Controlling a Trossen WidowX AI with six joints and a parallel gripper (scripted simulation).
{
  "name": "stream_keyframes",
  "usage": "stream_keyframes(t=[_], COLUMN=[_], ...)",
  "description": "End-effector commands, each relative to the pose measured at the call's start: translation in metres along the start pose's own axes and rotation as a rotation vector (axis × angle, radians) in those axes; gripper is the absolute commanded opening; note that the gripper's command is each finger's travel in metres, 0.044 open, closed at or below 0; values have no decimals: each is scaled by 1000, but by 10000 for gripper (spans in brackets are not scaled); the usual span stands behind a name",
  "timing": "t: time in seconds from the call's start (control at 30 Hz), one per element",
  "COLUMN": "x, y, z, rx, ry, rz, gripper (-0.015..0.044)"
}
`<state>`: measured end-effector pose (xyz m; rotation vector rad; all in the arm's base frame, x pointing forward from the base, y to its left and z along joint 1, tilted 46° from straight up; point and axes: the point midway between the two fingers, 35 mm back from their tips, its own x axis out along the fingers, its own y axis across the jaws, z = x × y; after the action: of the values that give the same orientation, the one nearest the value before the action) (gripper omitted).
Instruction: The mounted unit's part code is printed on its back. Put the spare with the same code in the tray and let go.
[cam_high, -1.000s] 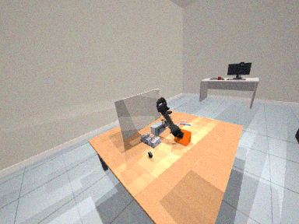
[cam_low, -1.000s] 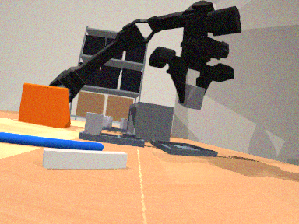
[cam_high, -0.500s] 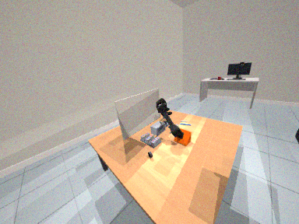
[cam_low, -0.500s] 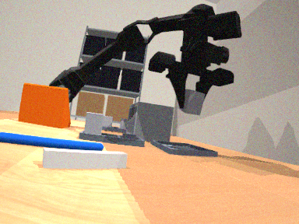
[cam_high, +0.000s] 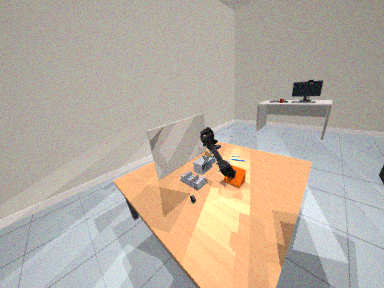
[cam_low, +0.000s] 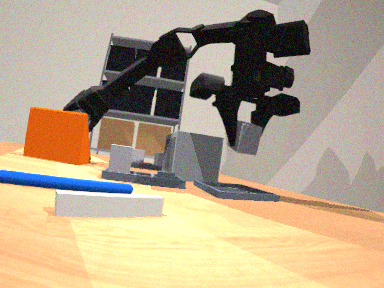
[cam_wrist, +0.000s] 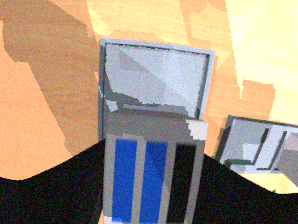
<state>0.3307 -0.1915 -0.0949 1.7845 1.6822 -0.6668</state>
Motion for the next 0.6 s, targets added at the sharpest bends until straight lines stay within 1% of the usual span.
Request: stream_keyframes(t=[0.0,0.57], x=[4,16], y=[0,0], z=[-1,-2], rx=[3,1], ry=[4,6], rz=[4,3], gripper=[0,0])
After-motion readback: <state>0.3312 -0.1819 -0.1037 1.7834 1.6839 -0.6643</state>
